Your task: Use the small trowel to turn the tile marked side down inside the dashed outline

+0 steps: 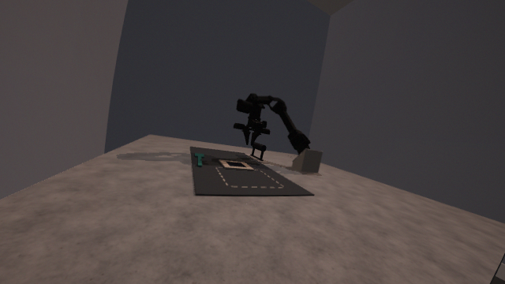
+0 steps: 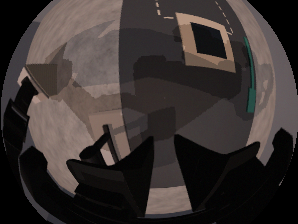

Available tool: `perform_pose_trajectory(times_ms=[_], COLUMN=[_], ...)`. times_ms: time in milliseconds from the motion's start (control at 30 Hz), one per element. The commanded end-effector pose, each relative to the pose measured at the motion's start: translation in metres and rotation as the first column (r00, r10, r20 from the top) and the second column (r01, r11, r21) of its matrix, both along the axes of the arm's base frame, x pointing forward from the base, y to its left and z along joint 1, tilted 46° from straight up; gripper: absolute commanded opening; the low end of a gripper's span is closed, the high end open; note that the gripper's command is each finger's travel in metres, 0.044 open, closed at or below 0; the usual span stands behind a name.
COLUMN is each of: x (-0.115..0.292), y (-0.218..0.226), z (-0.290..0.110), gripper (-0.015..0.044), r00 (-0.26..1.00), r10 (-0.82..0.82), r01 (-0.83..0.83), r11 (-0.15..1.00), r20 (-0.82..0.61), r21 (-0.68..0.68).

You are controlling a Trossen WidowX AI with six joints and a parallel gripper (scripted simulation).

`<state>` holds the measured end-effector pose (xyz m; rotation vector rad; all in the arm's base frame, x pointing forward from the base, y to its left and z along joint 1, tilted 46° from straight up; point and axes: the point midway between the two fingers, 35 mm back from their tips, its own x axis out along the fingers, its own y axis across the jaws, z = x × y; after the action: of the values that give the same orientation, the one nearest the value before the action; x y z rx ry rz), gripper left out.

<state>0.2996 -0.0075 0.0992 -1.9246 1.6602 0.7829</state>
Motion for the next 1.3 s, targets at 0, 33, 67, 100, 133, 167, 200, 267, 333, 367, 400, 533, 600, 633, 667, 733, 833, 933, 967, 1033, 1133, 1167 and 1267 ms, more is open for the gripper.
perform_pose_trajectory(times_ms=[0,33,67,100,133,167,200,267,333,367,400,533,600,633,667,733,833,933,967,1033,1133,1167,1267], x=[0.0,0.0,0.0,0.0,0.0,0.0,0.0,0.0,0.0,0.0,0.0,0.0,0.0,0.0,0.0,0.0,0.0,0.0,0.0,0.0,0.0,0.0,0.0], y=[0.0,0.0,0.0,0.0,0.0,0.0,0.0,0.0,0.0,0.0,0.0,0.0,0.0,0.0,0.0,0.0,0.0,0.0,0.0,0.0,0.0,0.0,0.0], z=[0.0,0.0,0.0,0.0,0.0,0.0,0.0,0.0,0.0,0.0,0.0,0.0,0.0,0.0,0.0,0.0,0.0,0.0,0.0,0.0,0.0,0.0,0.0], gripper=[0.0074,0.0048,0.0021,0.0,0.0,0.0,0.0,0.0,0.0,0.0,0.0,0.0,0.0053,0.0079,0.01,0.01,0.01,0.01,0.01,0.01,0.01,0.01,0.01], r00=[1.0,1.0,1.0,1.0,1.0,1.0,1.0,1.0,1.0,1.0,1.0,1.0,1.0,1.0,1.0,1.0,1.0,1.0,1.0,1.0,1.0,1.0,1.0], r10=[0.0,0.0,0.0,0.0,0.0,0.0,0.0,0.0,0.0,0.0,0.0,0.0,0.0,0.0,0.0,0.0,0.0,0.0,0.0,0.0,0.0,0.0,0.0], r01=[0.0,0.0,0.0,0.0,0.0,0.0,0.0,0.0,0.0,0.0,0.0,0.0,0.0,0.0,0.0,0.0,0.0,0.0,0.0,0.0,0.0,0.0,0.0], r11=[1.0,1.0,1.0,1.0,1.0,1.0,1.0,1.0,1.0,1.0,1.0,1.0,1.0,1.0,1.0,1.0,1.0,1.0,1.0,1.0,1.0,1.0,1.0], r20=[0.0,0.0,0.0,0.0,0.0,0.0,0.0,0.0,0.0,0.0,0.0,0.0,0.0,0.0,0.0,0.0,0.0,0.0,0.0,0.0,0.0,0.0,0.0], r21=[0.0,0.0,0.0,0.0,0.0,0.0,0.0,0.0,0.0,0.0,0.0,0.0,0.0,0.0,0.0,0.0,0.0,0.0,0.0,0.0,0.0,0.0,0.0])
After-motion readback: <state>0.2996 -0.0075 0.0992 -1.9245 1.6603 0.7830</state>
